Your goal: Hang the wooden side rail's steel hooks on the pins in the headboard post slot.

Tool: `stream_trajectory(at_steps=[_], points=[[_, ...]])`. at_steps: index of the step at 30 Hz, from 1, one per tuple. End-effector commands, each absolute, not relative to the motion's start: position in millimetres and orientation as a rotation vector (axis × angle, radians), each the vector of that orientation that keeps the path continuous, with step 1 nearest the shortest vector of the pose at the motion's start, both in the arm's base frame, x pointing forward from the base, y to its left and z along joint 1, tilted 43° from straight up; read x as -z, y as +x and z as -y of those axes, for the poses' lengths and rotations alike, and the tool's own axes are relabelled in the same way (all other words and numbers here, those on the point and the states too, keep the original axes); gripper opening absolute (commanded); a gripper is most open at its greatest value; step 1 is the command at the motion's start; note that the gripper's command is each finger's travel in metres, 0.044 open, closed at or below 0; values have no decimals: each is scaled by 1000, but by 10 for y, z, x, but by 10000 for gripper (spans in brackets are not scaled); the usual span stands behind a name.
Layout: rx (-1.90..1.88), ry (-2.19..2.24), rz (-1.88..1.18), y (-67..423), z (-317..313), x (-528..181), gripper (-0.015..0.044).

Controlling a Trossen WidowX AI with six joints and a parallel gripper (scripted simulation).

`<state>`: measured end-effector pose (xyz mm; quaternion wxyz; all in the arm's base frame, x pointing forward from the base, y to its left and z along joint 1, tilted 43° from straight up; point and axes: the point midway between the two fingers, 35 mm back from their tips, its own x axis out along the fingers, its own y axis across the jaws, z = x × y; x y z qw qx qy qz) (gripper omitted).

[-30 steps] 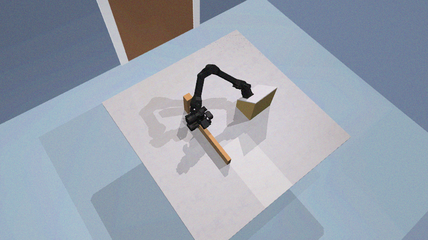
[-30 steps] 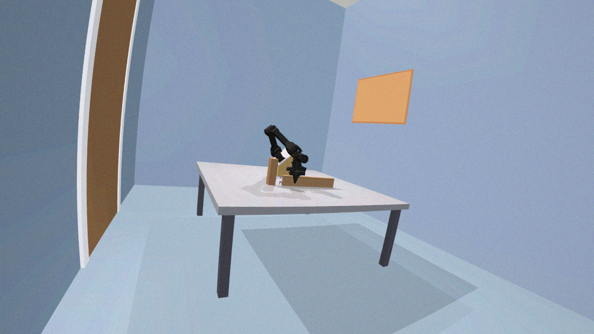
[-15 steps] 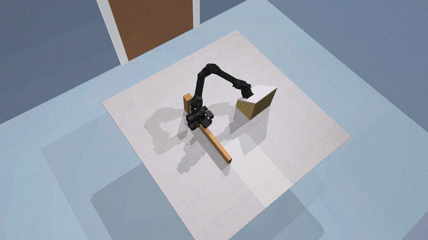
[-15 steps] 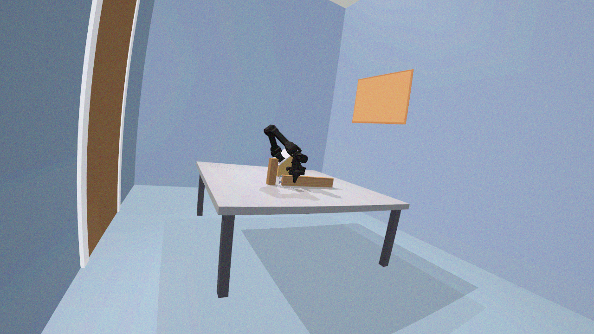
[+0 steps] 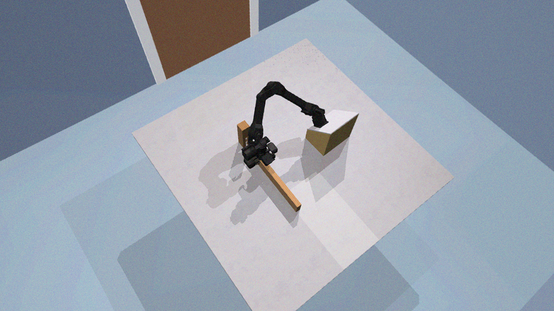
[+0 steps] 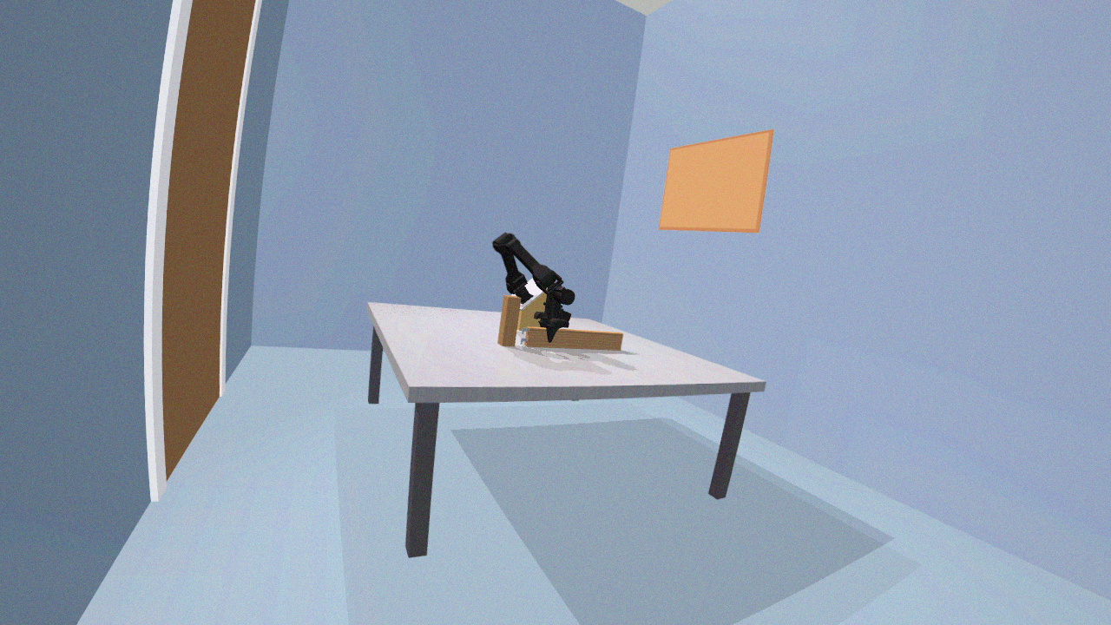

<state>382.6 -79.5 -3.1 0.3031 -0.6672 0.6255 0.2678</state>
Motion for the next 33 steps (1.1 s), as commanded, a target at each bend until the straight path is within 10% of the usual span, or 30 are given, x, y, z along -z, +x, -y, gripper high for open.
stream_trajectory(at_steps=[1, 33], points=[[-734, -1781, -1663, 3775, 782, 48, 0], [-733, -1781, -1663, 3773, 785, 22, 0]])
